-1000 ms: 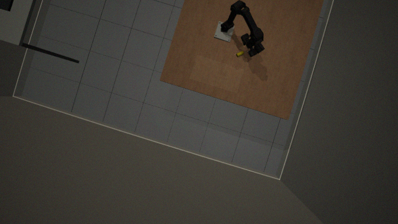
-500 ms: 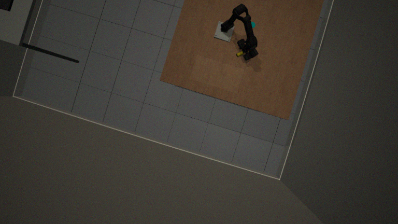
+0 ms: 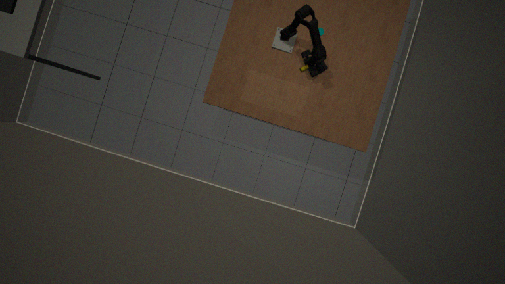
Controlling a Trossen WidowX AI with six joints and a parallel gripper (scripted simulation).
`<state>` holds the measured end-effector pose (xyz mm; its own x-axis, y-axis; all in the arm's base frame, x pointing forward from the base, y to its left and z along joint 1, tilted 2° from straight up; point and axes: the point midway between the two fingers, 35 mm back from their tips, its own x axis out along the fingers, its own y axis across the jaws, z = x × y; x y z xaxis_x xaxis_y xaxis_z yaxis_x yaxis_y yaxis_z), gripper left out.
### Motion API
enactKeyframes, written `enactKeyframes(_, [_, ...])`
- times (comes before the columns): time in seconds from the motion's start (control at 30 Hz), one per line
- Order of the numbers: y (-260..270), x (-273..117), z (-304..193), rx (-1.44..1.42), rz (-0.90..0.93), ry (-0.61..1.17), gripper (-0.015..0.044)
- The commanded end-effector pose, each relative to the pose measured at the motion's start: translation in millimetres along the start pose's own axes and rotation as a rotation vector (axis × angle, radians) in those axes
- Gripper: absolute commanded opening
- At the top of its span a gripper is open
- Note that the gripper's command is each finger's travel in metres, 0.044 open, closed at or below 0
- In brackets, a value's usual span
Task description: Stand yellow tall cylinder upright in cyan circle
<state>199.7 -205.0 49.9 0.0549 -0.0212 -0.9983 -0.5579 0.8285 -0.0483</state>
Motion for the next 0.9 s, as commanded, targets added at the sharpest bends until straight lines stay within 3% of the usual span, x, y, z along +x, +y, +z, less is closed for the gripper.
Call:
enactKeyframes(0.0, [-4.5,-4.9,-2.6,-0.017,-0.025,0.004,0.0105])
enactKeyframes(0.87, [-8.8,-52.9,-1.1,-0.013,-0.020,0.004,0.0105])
